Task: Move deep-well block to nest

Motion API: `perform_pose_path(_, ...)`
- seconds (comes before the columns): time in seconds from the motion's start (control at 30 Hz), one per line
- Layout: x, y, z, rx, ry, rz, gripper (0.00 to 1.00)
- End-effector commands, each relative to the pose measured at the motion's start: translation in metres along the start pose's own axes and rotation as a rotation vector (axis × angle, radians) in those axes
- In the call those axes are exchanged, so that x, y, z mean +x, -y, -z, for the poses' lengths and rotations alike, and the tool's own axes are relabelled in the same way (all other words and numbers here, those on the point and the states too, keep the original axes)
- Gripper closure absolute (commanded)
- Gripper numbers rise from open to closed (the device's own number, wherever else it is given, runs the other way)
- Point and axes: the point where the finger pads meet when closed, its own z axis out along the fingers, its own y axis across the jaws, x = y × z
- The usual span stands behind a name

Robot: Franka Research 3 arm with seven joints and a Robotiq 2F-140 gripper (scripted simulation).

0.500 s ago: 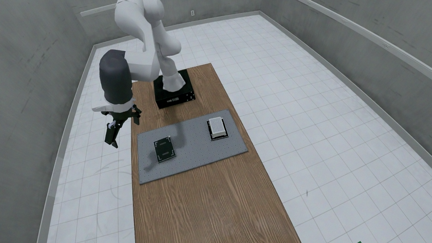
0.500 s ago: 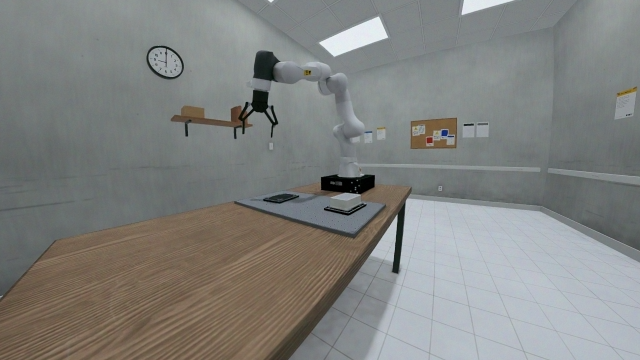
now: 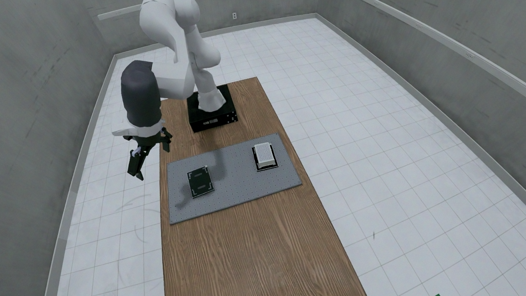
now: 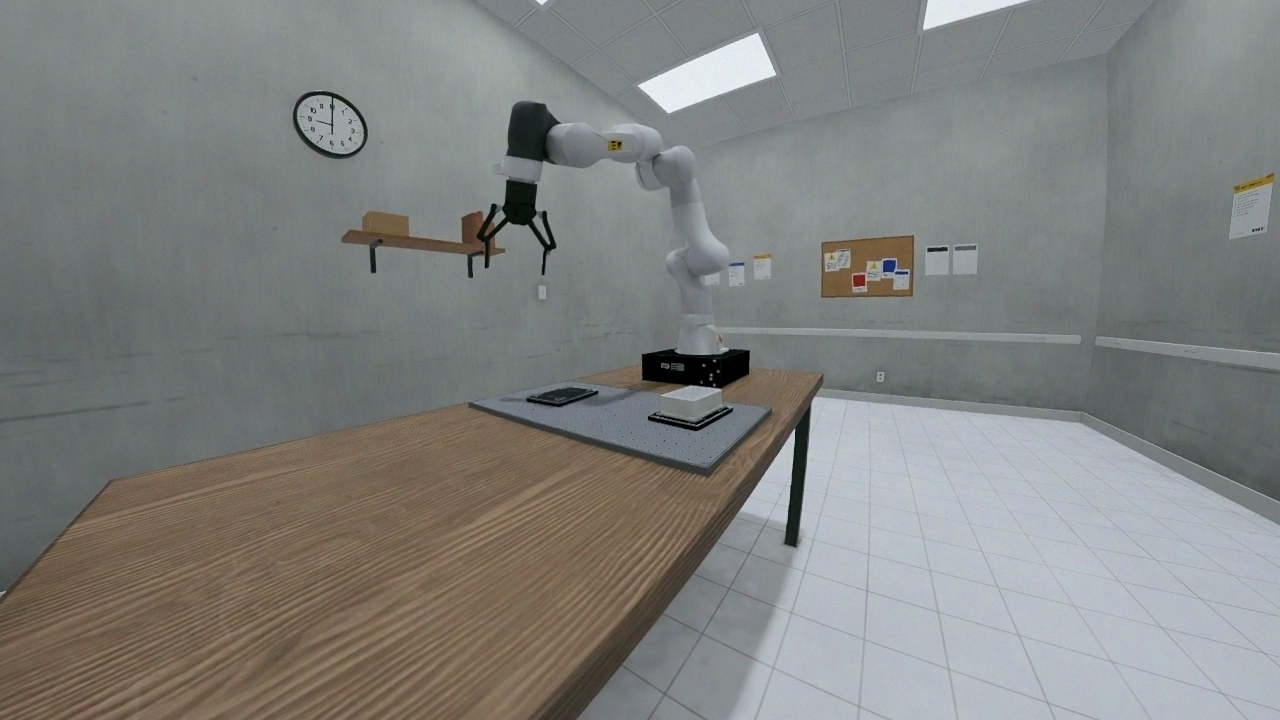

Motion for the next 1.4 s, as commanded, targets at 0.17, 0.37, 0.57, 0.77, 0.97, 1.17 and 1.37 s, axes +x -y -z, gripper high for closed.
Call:
perform_pose_path(0.17,-0.005,-0.002,-0.001,0.001,0.005,0.021,0.00)
perform_pose_path(0.37,-0.025,-0.011,-0.004,0.005,0.022,0.105,0.00)
perform_pose_path(0.57,-0.047,-0.021,-0.007,0.010,0.041,0.199,0.00)
perform_pose_path(0.77,-0.068,-0.033,-0.011,0.016,0.061,0.294,0.00)
perform_pose_path(0.97,-0.094,-0.048,-0.015,0.024,0.084,0.408,0.00)
perform_pose_path(1.17,-0.110,-0.058,-0.017,0.030,0.099,0.484,0.00)
perform_pose_path(1.37,-0.134,-0.076,-0.021,0.040,0.121,0.597,0.00)
